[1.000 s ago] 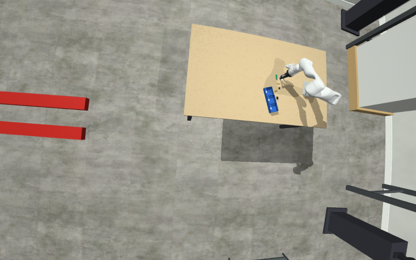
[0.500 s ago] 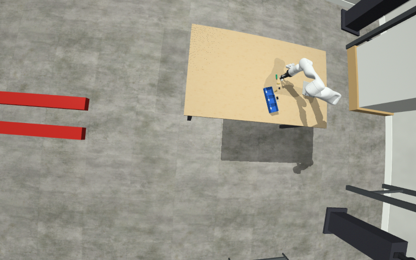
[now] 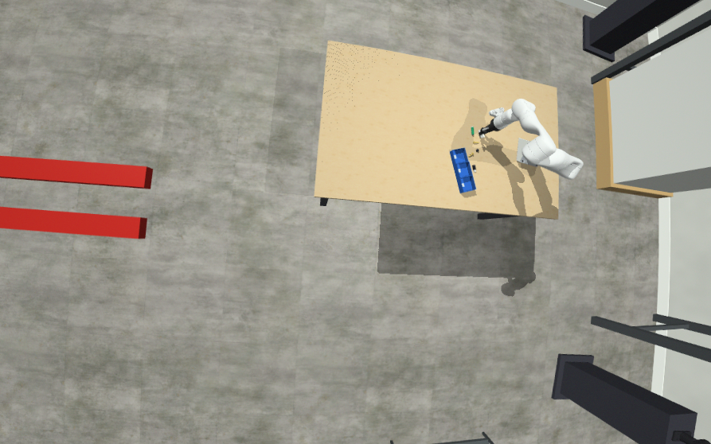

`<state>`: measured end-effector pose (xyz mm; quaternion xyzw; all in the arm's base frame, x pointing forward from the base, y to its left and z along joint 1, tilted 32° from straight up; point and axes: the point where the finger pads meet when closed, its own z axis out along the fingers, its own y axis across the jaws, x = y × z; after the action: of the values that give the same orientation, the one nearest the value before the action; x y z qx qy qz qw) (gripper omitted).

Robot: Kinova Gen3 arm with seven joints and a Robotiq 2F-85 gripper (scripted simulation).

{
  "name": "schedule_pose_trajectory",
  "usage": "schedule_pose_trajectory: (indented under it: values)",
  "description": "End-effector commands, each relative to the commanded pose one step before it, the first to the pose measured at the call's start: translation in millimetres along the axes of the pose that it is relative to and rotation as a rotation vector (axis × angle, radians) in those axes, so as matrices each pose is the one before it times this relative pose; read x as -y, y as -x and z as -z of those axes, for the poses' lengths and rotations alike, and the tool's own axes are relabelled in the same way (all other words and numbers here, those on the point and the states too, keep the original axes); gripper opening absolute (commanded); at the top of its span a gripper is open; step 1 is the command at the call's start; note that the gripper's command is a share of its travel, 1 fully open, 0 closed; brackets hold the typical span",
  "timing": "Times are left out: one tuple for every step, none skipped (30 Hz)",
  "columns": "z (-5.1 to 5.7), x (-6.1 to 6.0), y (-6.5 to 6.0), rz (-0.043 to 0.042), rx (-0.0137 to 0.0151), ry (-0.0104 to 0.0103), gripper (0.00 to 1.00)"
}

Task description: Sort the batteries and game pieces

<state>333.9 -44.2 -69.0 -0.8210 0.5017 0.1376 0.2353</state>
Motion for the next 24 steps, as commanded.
schedule_pose_trajectory:
  values:
    - [13.54, 1.96, -0.69, -0.00461, -0.00020, -0.00598, 0.21]
    - [3.38, 0.12, -0.16, 0.00038, -0.00025, -0.00005, 0.21]
    - [3.34, -0.03, 0.02, -0.00004, -0.00001, 0.00007, 0.21]
    - [3.34, -0.03, 0.02, -0.00004, -0.00001, 0.00007, 0.21]
    - [3.34, -0.03, 0.02, -0.00004, -0.00001, 0.00007, 0.21]
    - [3.34, -0.03, 0.02, -0.00004, -0.00001, 0.00007, 0.21]
    - [0.00, 0.00, 0.00, 0.00000, 0.00000, 0.00000, 0.21]
    - [0.00, 0.00, 0.00, 0.00000, 0.00000, 0.00000, 0.21]
    - [3.12, 0.22, 0.31, 0.00107, 0.00033, 0.00068, 0.21]
    - [3.47, -0.17, -0.15, -0.00066, -0.00019, -0.00027, 0.21]
    - [3.44, -0.14, -0.11, -0.00054, -0.00015, -0.00020, 0.21]
    - [3.34, -0.03, 0.02, -0.00004, -0.00001, 0.00007, 0.21]
    - [3.34, -0.03, 0.02, -0.00004, -0.00001, 0.00007, 0.21]
    - [3.34, -0.03, 0.02, -0.00005, -0.00001, 0.00007, 0.21]
    - [3.34, -0.03, 0.02, -0.00005, -0.00001, 0.00007, 0.21]
    - [3.34, -0.03, 0.02, -0.00005, -0.00001, 0.00007, 0.21]
    - [-0.13, 0.15, 0.17, 0.00065, 0.00020, 0.00036, 0.21]
    - [-0.19, 0.22, 0.24, 0.00092, 0.00028, 0.00050, 0.21]
    - [-0.10, 0.12, 0.13, 0.00052, 0.00016, 0.00028, 0.21]
    - [-0.25, 0.07, 0.41, 0.00012, 0.00088, -0.00001, 0.21]
    - [-0.40, -0.09, 0.63, 0.00003, 0.00128, -0.00007, 0.21]
    - [-0.05, 0.05, 0.09, 0.00061, 0.00015, -0.00016, 0.21]
    - [-1.46, -0.64, -1.40, 0.00207, -0.00460, 0.00048, 0.21]
    - [0.00, 0.00, 0.00, 0.00000, 0.00000, 0.00000, 0.21]
